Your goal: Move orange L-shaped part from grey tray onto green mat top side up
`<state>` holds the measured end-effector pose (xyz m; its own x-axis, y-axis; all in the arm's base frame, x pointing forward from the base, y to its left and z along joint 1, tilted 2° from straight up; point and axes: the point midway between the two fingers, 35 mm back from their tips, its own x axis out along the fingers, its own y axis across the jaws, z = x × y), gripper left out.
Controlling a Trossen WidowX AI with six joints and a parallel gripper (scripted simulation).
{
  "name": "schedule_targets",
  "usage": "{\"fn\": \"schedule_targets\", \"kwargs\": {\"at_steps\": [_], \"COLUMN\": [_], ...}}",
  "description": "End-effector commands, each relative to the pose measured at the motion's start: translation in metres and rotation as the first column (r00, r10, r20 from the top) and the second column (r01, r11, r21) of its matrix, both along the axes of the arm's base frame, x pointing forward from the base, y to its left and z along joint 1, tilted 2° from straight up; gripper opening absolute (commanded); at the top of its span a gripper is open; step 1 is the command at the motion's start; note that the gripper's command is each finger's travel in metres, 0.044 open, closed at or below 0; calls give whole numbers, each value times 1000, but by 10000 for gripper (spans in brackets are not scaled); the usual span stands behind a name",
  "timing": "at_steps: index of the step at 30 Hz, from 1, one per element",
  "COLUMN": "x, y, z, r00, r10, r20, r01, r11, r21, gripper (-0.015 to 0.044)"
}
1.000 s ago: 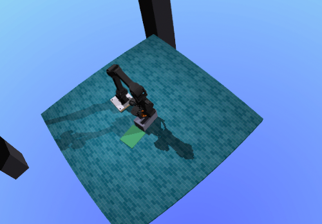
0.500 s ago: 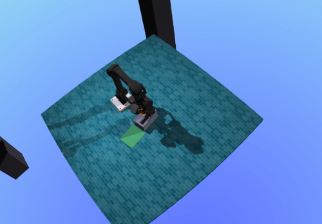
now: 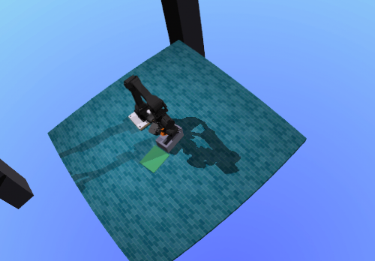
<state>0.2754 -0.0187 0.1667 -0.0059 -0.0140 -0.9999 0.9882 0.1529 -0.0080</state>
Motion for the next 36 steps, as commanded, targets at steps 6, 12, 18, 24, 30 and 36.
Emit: {"fn": "schedule_targets", "kwargs": {"at_steps": [6, 12, 18, 24, 30, 36], "x": [3, 4, 6, 8, 10, 10], "y": [-36, -61, -90, -119, -145, -146], "z": [-1, -1, 0, 1, 2, 0], "r00": [1000, 1000, 1000, 1000, 1000, 1000], "r10": [-1, -1, -1, -1, -1, -1], "r20": [3, 3, 3, 3, 3, 3], "r01": [1, 1, 1, 1, 1, 1], "r11": [1000, 1000, 1000, 1000, 1000, 1000], "r21": [0, -3, -5, -8, -10, -10], "gripper": [0, 0, 0, 0, 0, 0]}}
